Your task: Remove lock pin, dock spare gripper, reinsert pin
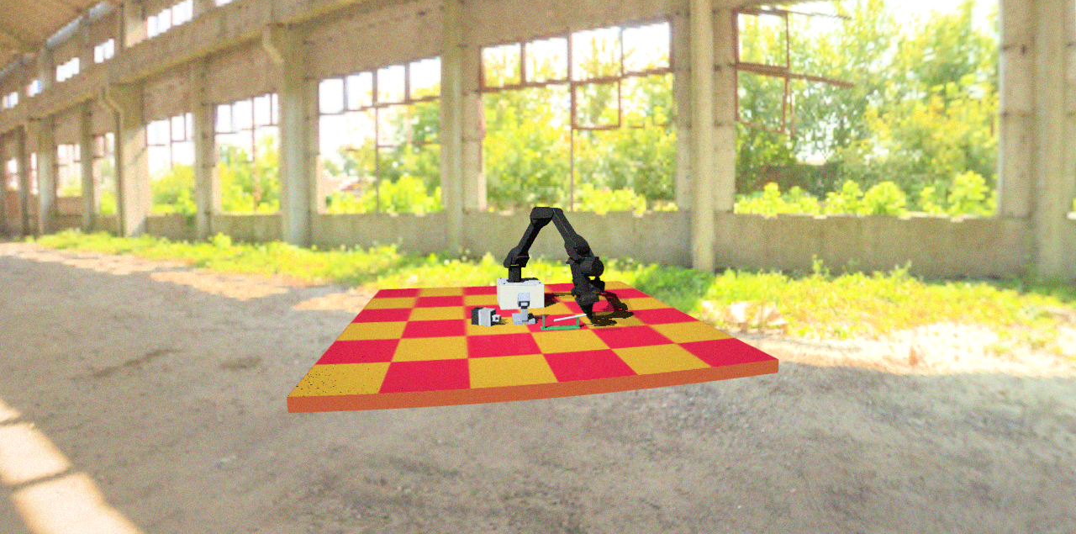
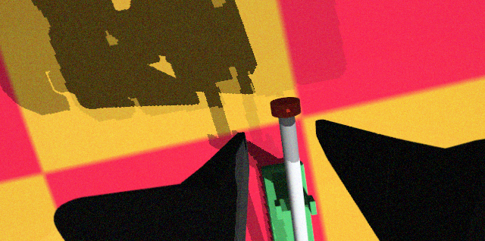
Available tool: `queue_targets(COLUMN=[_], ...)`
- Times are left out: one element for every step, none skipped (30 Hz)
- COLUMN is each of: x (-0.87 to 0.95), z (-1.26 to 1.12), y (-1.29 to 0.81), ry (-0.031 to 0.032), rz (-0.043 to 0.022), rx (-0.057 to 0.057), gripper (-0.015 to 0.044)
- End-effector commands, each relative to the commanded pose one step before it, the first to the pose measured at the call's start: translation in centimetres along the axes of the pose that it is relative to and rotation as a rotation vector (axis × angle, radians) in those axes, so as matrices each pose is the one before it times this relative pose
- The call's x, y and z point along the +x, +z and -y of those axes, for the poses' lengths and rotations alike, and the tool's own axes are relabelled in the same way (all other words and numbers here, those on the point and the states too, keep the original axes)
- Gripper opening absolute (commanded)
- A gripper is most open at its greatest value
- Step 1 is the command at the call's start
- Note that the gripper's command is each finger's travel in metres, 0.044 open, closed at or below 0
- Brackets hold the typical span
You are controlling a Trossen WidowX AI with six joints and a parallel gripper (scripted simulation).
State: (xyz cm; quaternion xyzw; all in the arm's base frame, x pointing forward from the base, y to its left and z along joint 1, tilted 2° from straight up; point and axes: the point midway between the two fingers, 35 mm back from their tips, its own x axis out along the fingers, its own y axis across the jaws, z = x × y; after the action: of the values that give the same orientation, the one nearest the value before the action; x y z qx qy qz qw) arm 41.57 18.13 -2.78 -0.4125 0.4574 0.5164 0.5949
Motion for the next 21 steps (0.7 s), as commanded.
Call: queue_targets(x=[-1.029, -0.287, -0.299, -0.304, -0.303, -0.301, -0.297, -0.292, -0.288, -0.285, -0.284, -0.285, -0.285, -0.285, -0.285, -0.285, -0.284, -0.282, -0.282, -0.283, 0.736], z=[0.038, -0.008, 0.003, 0.008, 0.008, 0.005, 0.002, 0.0, -0.001, -0.002, -0.003, -0.005, -0.003, -0.002, -0.002, -0.002, -0.001, -0.001, -0.001, -0.002, -0.031], y=[0.23, 0.056, 0.065, 0.068, 0.068, 0.065, 0.063, 0.061, 0.059, 0.058, 0.058, 0.057, 0.057, 0.058, 0.058, 0.058, 0.059, 0.058, 0.058, 0.058, -0.165], ry=[-0.00044, -0.00006, -0.00049, -0.00067, -0.00063, -0.00047, -0.0003, -0.00023, -0.00015, -0.00013, -0.00006, 0.00004, -0.00004, -0.0001, -0.00007, -0.00012, -0.00016, -0.00015, -0.00012, -0.00005, 0.00004], rz=[0.0002, 0.00002, 0.00023, 0.00031, 0.00029, 0.00021, 0.00013, 0.00009, 0.00006, 0.00004, 0.00001, -0.00004, -0.00001, 0.00003, 0.00002, 0.00004, 0.00006, 0.00005, 0.00004, 0.0, -0.00002], rx=[-0.0002, 0.0002, 0.0, 0.0, 0.0, 0.0001, 0.0001, 0.0001, 0.0001, 0.0001, 0.0002, 0.0002, 0.0002, 0.0002, 0.0002, 0.0001, 0.0001, 0.0001, 0.0001, 0.0002, 0.0003], gripper=[0.02, 0.02, 0.02, 0.02, 0.02, 0.02, 0.02, 0.02, 0.02, 0.02, 0.02, 0.02, 0.02, 0.02, 0.02, 0.02, 0.02, 0.02, 0.02, 0.02, 0.0226])
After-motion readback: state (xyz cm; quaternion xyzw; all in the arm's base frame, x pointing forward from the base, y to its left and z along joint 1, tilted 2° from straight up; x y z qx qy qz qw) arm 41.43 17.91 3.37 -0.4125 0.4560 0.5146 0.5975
